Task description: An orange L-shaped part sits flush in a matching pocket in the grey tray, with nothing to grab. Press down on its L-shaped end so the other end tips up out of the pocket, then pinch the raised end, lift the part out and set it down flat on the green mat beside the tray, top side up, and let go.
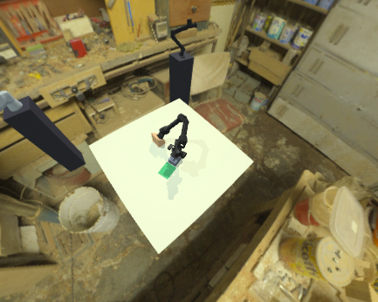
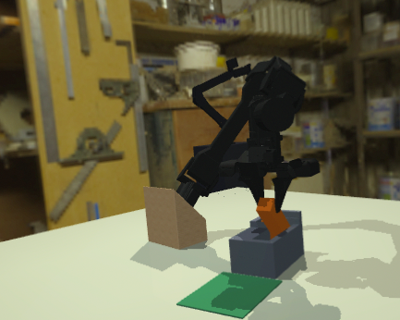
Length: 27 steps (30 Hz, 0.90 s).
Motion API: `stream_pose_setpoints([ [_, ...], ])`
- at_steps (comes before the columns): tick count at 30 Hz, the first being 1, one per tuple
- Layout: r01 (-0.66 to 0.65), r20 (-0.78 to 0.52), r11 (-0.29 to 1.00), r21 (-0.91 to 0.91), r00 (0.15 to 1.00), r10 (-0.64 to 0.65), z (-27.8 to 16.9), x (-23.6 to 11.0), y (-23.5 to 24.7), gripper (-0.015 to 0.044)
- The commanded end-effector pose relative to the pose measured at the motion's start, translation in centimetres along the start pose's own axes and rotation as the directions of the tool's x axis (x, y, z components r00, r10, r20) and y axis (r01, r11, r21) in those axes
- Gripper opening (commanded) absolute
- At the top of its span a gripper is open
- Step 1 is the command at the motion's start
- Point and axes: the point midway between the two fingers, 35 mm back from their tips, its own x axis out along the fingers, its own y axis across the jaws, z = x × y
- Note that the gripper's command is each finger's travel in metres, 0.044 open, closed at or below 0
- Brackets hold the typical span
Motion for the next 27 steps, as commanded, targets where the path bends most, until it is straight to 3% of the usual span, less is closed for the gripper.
stream_pose_setpoints([
  [1, -0.006, 0.001, 1.0, -0.002, 1.0, 0.006, 0.0, -0.8, 0.1, 0.0],
  [27, -0.005, 0.002, 1.0, -0.001, 1.0, 0.005, 0.0, -5.0, 0.1, 0.0],
])
